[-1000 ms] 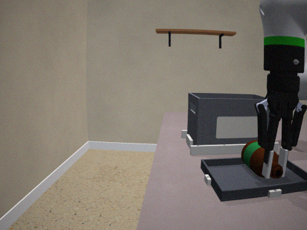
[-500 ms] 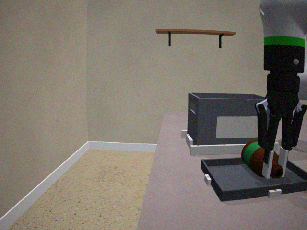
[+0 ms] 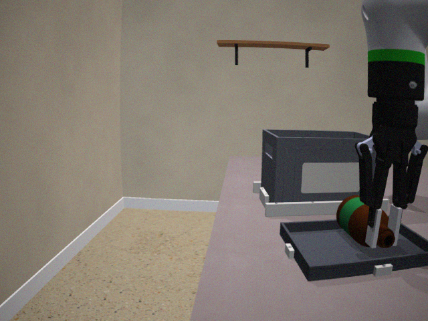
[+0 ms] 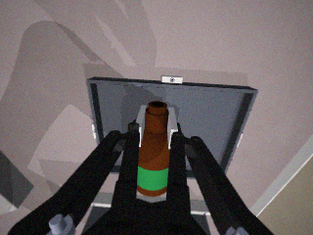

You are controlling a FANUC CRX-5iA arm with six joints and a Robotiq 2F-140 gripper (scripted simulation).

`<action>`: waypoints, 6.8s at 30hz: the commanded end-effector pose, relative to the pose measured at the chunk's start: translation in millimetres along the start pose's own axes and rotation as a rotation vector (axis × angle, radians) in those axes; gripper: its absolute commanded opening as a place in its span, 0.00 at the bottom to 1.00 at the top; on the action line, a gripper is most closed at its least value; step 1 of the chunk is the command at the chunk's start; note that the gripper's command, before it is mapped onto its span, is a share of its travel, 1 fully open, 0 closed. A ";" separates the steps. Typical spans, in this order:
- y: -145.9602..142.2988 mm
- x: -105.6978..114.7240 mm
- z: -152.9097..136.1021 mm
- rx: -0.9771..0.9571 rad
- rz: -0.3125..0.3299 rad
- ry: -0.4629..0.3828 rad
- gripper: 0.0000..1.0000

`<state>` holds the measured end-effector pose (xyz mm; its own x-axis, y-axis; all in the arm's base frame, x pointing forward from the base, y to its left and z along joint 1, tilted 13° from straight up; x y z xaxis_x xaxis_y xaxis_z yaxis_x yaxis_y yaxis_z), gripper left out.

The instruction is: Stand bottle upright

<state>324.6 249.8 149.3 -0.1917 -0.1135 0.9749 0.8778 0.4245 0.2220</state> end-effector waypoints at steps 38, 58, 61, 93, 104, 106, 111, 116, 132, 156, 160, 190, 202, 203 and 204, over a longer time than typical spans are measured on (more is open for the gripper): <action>0.1 29.7 0.1 0.000 0.000 0.000 0.00; 0.1 59.1 0.1 0.000 0.000 0.000 0.00; 0.1 64.6 0.1 0.000 0.000 0.000 0.00; 0.1 115.4 0.0 0.000 0.000 0.000 0.00; 0.1 129.2 0.0 0.000 0.000 0.000 0.00; 0.1 131.9 0.0 0.000 0.000 0.000 0.00; 0.1 138.1 0.0 0.000 0.000 0.000 0.00; 0.1 143.5 0.0 0.000 0.000 0.000 0.00; 0.1 153.4 0.0 0.000 0.000 0.000 0.00; 0.1 157.1 0.0 0.000 0.000 0.000 0.00; 0.1 157.1 0.0 0.000 0.000 0.000 0.00; 0.1 157.1 0.0 0.000 0.000 0.000 0.00; 0.1 157.1 0.0 -0.055 0.000 0.000 0.00; 0.1 157.1 0.0 -0.069 0.000 0.000 0.00; 0.1 157.1 0.0 -0.083 0.000 0.000 0.00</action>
<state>294.6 231.9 302.3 -0.1912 -0.1137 0.9749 0.8970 0.3832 0.2206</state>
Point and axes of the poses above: the point where the finger pads meet when closed, its own x axis back along the fingers, its own y axis across the jaws, z = x × y, the point moved 7 cm from there along x, back along the fingers, and after that the axes turned 14 degrees about x, right-handed, at the moved point
